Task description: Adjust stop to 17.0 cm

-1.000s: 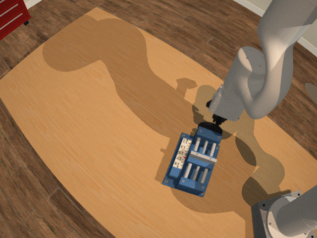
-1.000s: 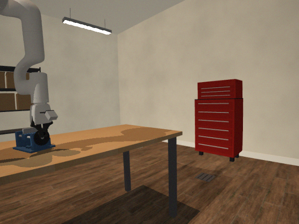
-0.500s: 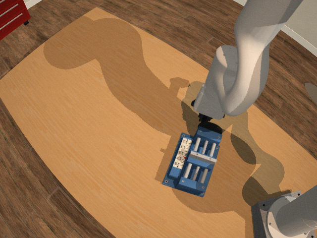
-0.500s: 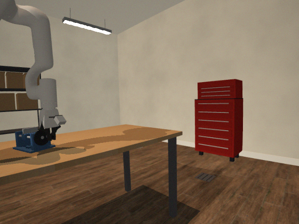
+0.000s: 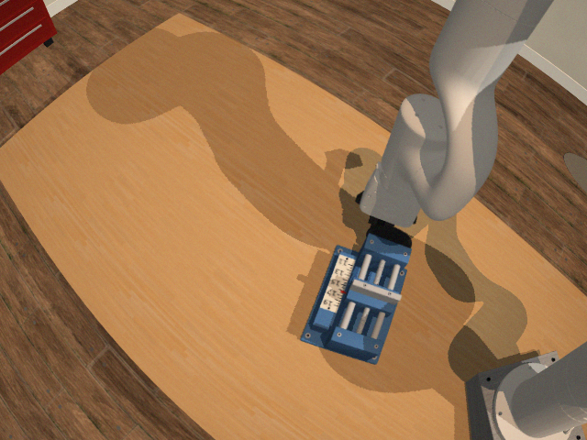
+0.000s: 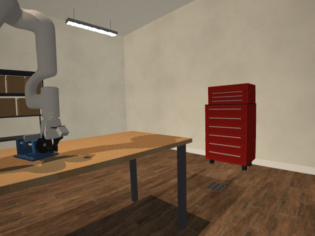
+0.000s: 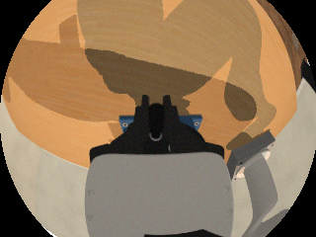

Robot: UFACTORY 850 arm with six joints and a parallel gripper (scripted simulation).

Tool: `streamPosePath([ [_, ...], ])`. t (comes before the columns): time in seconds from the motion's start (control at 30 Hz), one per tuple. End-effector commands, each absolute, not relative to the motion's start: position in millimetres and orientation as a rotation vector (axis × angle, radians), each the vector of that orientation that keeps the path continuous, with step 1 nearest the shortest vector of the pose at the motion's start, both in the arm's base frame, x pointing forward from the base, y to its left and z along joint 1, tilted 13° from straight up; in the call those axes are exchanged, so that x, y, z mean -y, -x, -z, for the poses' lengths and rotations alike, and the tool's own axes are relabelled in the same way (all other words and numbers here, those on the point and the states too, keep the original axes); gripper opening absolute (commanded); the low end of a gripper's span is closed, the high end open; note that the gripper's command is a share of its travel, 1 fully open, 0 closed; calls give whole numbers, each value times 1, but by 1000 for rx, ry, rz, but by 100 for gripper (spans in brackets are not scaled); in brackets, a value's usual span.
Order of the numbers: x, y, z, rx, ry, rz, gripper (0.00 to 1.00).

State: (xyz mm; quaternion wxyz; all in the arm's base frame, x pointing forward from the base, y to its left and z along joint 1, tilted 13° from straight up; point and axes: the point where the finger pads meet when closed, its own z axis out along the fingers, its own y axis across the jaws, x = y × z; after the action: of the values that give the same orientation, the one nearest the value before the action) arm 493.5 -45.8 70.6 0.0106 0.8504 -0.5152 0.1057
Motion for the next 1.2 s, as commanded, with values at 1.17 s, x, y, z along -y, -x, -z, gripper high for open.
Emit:
streamPosePath([
  [1.17,67,-455,-64,1608,-2652,-346,6],
])
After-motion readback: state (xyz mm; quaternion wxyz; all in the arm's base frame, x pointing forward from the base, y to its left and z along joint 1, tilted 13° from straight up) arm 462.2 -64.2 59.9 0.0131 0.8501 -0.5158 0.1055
